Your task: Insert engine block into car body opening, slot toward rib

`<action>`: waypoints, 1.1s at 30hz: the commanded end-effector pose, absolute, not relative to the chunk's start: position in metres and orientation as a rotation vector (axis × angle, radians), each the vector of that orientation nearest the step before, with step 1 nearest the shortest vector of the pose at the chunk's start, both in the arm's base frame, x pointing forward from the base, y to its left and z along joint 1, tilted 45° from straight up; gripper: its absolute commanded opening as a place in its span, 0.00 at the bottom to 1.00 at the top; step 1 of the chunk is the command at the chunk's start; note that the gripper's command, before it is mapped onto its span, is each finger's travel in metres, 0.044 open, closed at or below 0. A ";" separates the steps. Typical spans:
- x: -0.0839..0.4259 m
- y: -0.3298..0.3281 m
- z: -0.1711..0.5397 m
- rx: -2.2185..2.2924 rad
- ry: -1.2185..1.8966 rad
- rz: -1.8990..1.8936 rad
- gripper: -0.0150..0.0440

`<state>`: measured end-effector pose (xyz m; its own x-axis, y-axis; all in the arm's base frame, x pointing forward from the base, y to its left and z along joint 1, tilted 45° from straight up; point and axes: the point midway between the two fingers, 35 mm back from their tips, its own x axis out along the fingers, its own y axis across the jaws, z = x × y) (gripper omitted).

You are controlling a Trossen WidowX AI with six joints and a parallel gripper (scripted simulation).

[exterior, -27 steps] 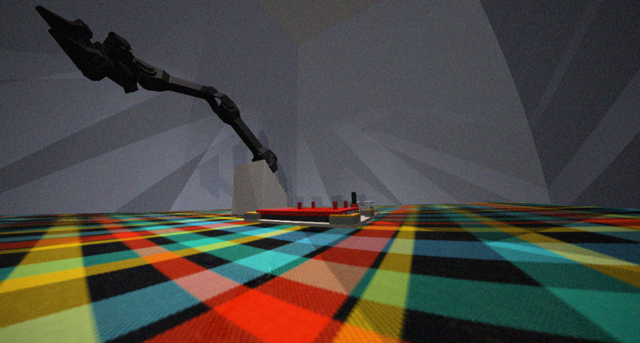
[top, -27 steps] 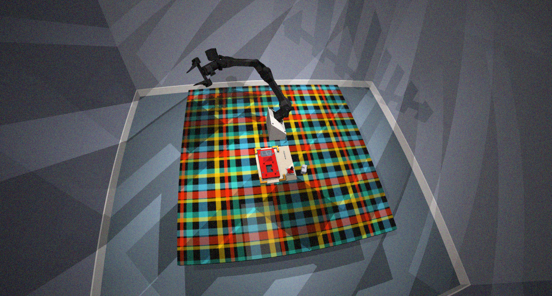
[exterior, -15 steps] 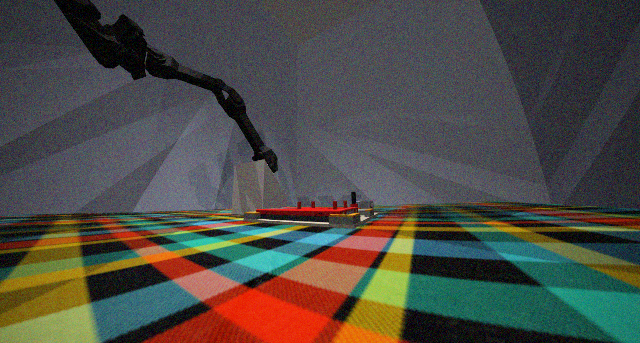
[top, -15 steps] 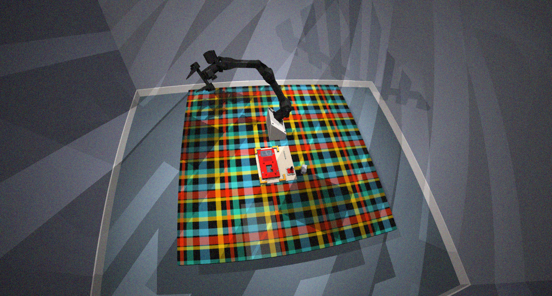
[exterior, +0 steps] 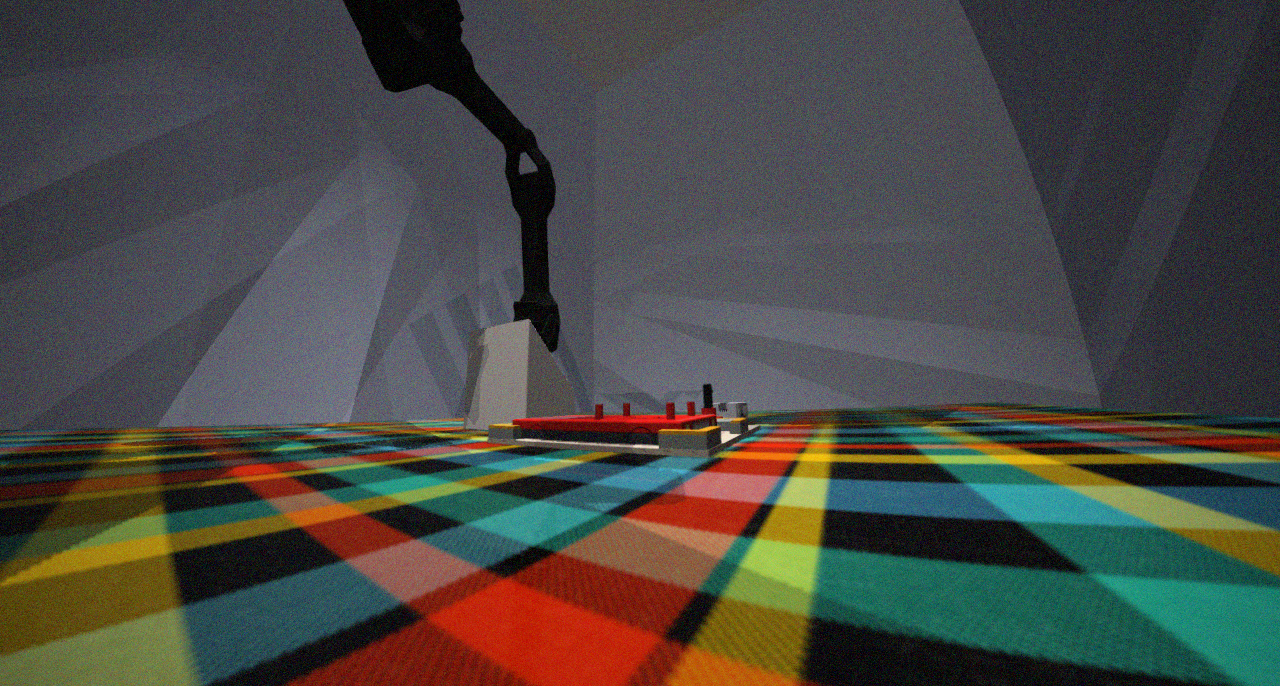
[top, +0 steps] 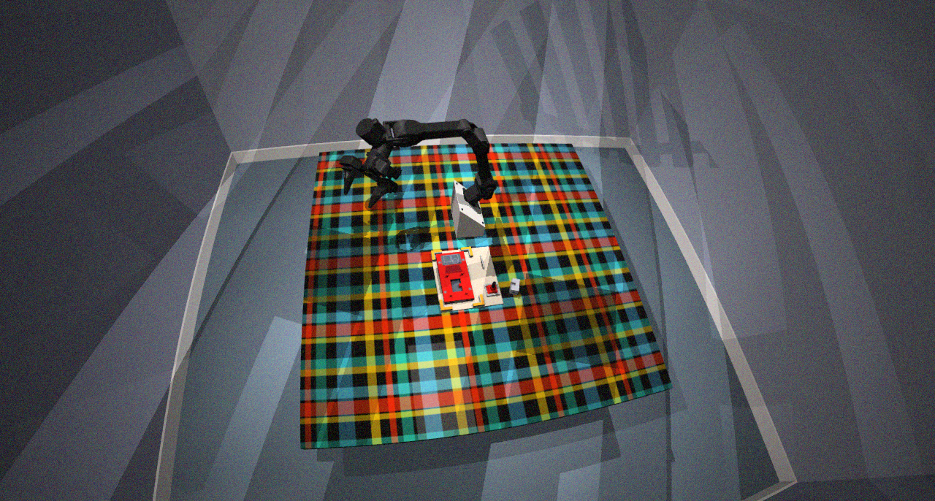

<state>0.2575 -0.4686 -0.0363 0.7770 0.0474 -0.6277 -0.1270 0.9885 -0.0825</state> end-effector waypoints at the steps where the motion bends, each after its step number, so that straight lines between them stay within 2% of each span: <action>1: 0.297 -0.428 -0.023 -0.121 0.690 0.207 1.00; 9: 0.371 -0.321 0.006 -0.122 0.724 0.458 1.00; 18: 0.412 -0.216 0.038 -0.175 0.751 0.697 1.00; 25: 0.423 -0.114 0.069 -0.242 0.771 0.926 1.00; 33: 0.404 -0.003 0.102 -0.327 0.790 1.187 1.00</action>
